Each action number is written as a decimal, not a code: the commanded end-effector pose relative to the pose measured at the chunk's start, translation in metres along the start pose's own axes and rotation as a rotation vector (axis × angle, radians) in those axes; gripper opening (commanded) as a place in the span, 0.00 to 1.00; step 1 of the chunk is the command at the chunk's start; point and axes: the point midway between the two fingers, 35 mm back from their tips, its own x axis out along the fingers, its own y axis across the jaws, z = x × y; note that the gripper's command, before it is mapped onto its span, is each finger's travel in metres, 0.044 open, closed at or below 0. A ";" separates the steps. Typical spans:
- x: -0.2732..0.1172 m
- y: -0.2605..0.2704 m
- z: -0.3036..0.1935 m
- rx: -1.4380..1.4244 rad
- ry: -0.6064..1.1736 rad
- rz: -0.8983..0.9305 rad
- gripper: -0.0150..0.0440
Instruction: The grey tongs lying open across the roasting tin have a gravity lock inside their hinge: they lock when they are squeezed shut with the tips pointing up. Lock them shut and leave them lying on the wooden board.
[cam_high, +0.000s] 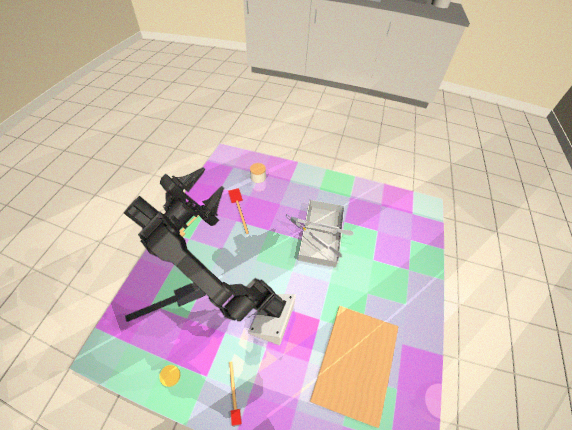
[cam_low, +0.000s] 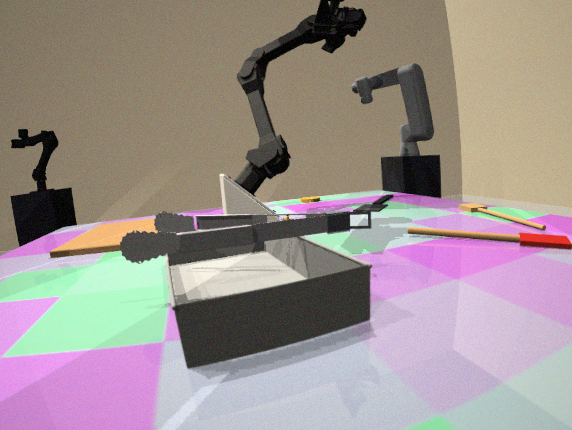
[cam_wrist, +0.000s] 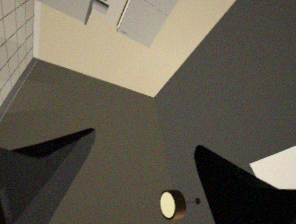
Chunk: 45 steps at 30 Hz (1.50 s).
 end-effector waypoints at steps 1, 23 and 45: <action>0.000 0.000 0.000 0.000 0.000 0.000 0.98; 0.088 0.193 0.174 -0.709 -0.056 0.509 1.00; 0.205 0.477 0.067 -0.416 -0.361 1.741 1.00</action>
